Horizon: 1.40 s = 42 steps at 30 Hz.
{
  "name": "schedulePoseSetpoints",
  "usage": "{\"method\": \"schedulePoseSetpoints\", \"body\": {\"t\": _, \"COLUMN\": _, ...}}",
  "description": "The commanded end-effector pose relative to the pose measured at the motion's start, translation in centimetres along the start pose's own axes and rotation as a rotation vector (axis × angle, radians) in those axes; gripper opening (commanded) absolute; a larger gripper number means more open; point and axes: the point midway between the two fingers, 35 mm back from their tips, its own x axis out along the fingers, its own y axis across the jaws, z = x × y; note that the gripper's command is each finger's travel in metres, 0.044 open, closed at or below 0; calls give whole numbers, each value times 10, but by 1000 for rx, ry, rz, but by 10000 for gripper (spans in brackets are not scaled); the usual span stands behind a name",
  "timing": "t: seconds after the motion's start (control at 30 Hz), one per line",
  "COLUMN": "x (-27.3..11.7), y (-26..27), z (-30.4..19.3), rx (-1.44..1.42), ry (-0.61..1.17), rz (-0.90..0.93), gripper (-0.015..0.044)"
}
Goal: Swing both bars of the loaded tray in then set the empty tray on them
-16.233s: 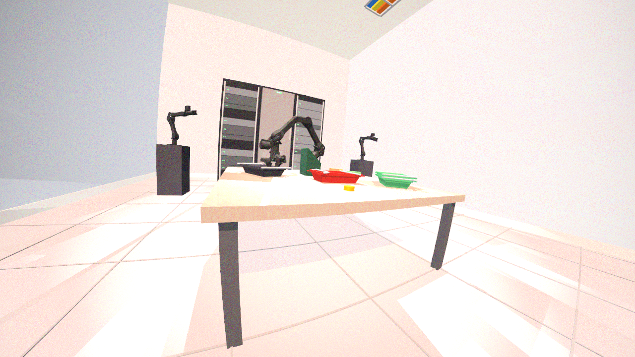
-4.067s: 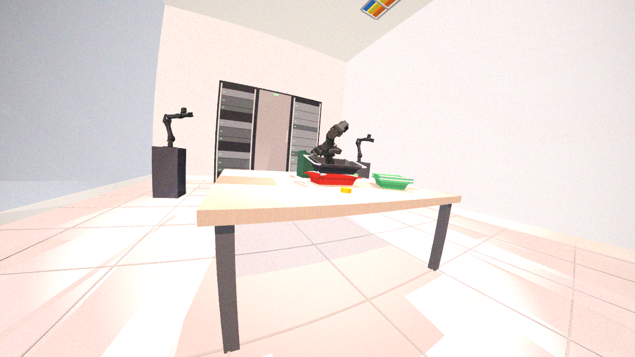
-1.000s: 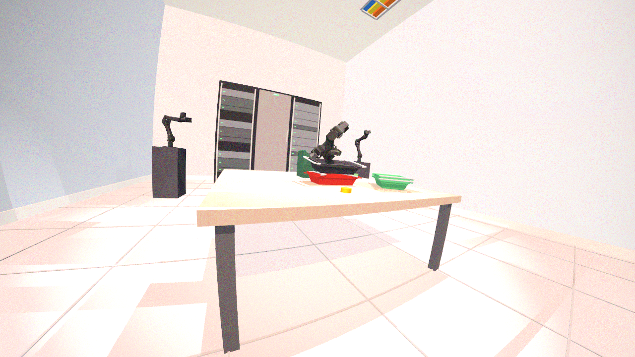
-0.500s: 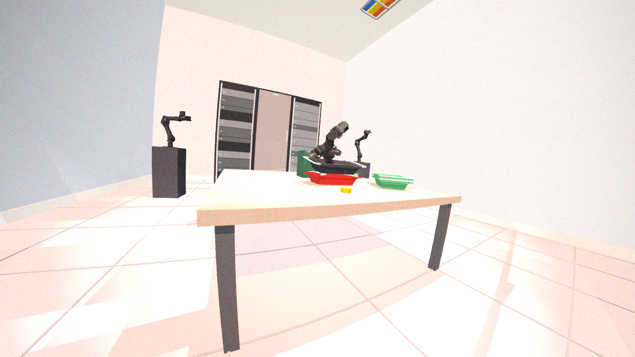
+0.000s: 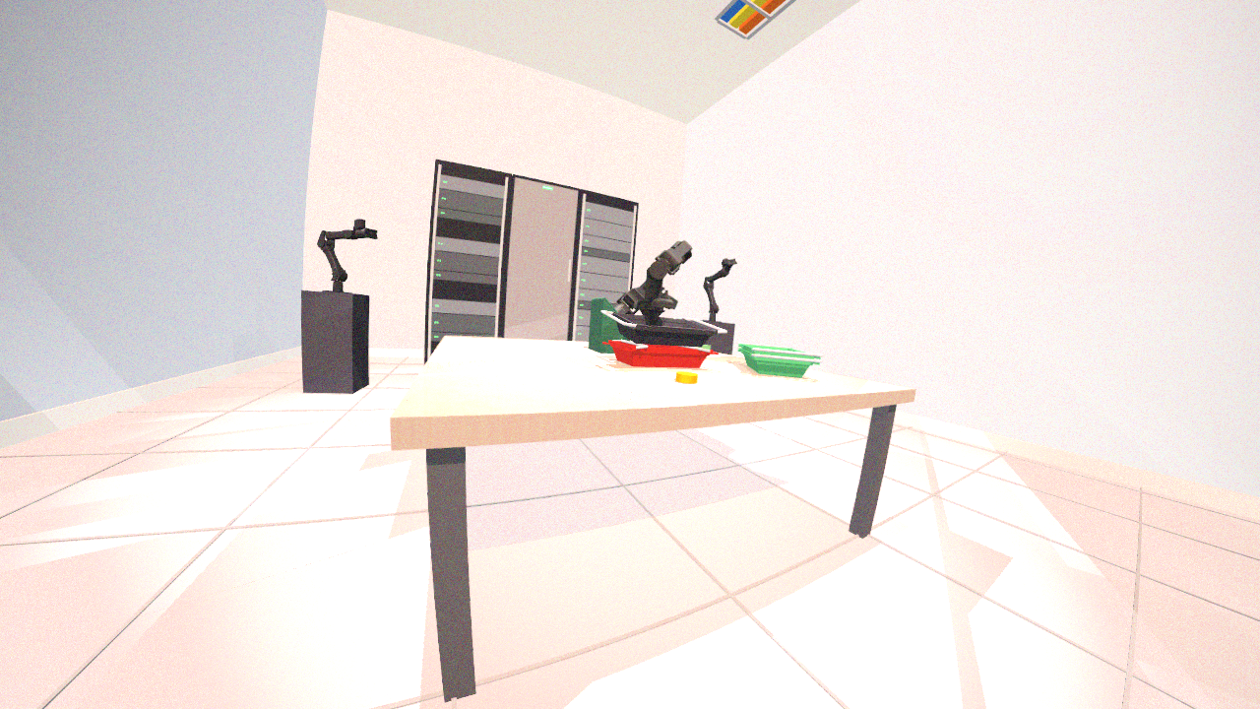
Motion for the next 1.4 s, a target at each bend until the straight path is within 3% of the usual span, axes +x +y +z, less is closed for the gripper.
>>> {"method": "schedulePoseSetpoints", "body": {"t": 0.0, "x": 5, "y": 7, "z": 1, "rx": 7, "ry": 0, "rz": 27, "gripper": 0}}
{"method": "schedulePoseSetpoints", "body": {"t": 1.37, "x": 14, "y": 10, "z": 2, "rx": 7, "ry": 0, "rz": 27, "gripper": 0}}
